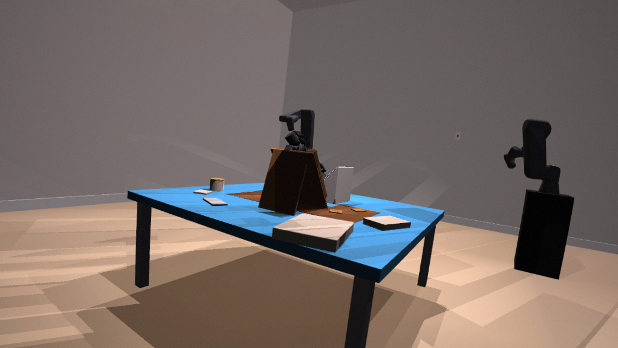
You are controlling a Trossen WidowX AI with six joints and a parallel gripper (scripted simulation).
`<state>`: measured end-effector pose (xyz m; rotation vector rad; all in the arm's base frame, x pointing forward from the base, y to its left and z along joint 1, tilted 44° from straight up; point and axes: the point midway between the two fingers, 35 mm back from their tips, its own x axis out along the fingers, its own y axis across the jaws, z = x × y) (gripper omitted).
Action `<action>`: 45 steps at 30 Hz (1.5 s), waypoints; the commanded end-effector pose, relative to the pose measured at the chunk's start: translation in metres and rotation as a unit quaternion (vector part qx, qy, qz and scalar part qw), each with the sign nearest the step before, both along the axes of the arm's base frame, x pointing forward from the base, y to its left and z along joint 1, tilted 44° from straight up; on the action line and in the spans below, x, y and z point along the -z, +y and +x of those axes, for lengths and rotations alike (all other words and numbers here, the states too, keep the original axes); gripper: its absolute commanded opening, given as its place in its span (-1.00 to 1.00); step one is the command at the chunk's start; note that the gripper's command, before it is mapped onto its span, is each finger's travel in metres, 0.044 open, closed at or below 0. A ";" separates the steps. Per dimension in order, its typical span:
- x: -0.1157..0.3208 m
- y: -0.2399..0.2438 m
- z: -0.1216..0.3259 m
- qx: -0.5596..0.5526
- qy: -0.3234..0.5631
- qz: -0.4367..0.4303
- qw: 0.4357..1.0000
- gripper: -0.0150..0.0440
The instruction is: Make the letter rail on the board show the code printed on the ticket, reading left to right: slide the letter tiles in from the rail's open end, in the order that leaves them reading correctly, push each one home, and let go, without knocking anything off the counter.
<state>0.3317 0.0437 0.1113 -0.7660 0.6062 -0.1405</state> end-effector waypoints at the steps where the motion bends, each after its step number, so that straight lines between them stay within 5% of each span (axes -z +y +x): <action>1: 0.001 0.001 0.000 0.002 -0.001 0.000 1.000 -0.49; 45: 0.023 0.023 -0.004 0.002 -0.001 0.001 1.000 -0.49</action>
